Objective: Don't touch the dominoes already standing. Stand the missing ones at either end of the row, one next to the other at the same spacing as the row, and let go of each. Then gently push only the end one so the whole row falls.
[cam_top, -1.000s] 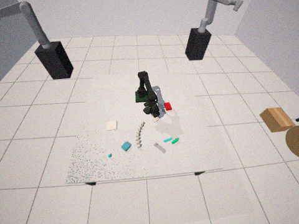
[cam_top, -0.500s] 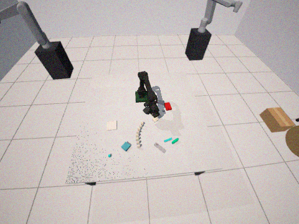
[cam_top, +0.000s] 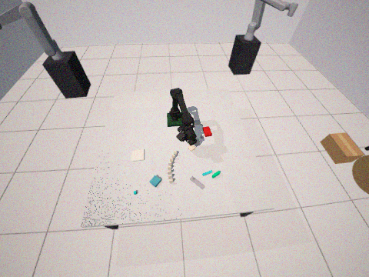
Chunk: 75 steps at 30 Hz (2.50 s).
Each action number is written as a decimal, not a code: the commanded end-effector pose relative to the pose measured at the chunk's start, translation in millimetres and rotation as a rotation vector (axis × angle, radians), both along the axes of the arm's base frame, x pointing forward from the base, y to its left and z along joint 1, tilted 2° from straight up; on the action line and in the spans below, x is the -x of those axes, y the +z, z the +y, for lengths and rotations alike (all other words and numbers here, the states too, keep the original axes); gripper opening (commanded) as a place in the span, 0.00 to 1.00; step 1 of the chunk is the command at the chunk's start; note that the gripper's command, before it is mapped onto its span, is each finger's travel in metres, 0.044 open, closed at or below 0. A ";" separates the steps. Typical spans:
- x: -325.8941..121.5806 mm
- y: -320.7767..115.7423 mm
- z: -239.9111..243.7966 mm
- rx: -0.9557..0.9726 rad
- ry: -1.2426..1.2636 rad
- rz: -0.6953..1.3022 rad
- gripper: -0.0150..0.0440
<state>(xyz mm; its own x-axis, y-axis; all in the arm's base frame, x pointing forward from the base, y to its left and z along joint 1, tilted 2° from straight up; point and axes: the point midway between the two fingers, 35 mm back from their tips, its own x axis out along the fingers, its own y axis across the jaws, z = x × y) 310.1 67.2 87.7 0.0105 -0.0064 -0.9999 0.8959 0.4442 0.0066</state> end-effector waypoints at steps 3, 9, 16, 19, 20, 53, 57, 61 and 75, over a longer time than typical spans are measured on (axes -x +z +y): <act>0.6 -0.8 -1.2 0.007 -0.004 0.003 0.25; 0.3 -3.5 -0.8 0.007 -0.004 0.003 0.25; 3.2 -81.3 7.5 0.006 -0.004 0.004 0.25; 3.2 -81.3 7.5 0.006 -0.004 0.004 0.25; 2.9 -81.3 7.6 0.006 -0.004 0.004 0.25; -48.0 0.2 35.1 0.004 -0.001 -0.001 0.25; -49.4 0.3 36.4 0.005 0.144 0.000 0.39; -53.3 0.6 40.1 0.009 0.539 0.003 0.57; -63.2 0.8 49.8 0.020 1.574 0.010 1.00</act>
<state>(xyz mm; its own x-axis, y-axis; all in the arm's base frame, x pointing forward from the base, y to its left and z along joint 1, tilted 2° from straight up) 366.2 111.9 89.9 0.0141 -0.0061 -0.9999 -0.0468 0.9989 -0.0067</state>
